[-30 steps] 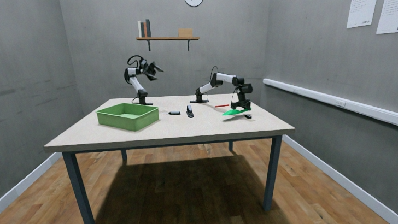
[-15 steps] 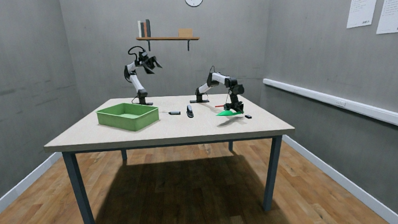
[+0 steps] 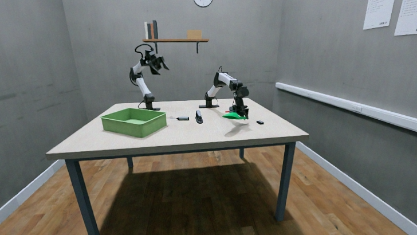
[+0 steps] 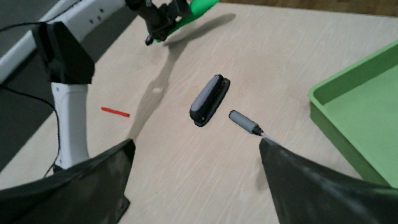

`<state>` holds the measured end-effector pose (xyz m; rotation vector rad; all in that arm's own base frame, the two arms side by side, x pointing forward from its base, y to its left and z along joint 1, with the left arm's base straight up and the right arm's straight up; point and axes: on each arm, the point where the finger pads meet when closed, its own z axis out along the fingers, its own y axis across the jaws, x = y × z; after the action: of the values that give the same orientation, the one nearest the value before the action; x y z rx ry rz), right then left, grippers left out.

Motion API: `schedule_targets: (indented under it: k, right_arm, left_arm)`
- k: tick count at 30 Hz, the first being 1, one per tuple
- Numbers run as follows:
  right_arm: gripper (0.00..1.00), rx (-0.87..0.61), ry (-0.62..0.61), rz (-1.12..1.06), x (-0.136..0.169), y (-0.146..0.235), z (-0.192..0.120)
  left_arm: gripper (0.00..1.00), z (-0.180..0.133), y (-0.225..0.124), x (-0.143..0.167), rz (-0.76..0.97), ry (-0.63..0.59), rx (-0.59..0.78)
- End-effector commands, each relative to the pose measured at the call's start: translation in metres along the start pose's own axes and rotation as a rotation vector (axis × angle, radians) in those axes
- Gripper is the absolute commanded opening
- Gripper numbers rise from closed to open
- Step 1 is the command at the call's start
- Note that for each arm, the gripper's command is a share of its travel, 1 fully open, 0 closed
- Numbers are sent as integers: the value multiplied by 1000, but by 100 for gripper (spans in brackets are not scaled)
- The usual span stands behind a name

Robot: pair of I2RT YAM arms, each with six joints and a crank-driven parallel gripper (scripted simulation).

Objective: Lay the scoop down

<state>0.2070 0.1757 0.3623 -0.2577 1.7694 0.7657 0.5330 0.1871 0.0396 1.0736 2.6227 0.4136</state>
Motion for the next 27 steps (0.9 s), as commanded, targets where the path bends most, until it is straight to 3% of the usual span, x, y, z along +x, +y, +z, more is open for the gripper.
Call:
schedule_targets:
  k: [1,11,13,27]
  right_arm:
    - [100,42,79,-60,4,-4,-8]
    - [100,74,164,-174,-5,-6,-29]
    - [100,74,164,-174,-5,-6,-29]
    - [100,94,251,-307,-20,-6,-58]
  left_arm:
    - [18,-39,31,-51,-133,-215,-220]
    - [18,-52,-8,-127,-363,-457,-192]
    - [18,-52,-8,-127,-363,-457,-192]
    - [18,-91,-107,-232,-684,-785,63]
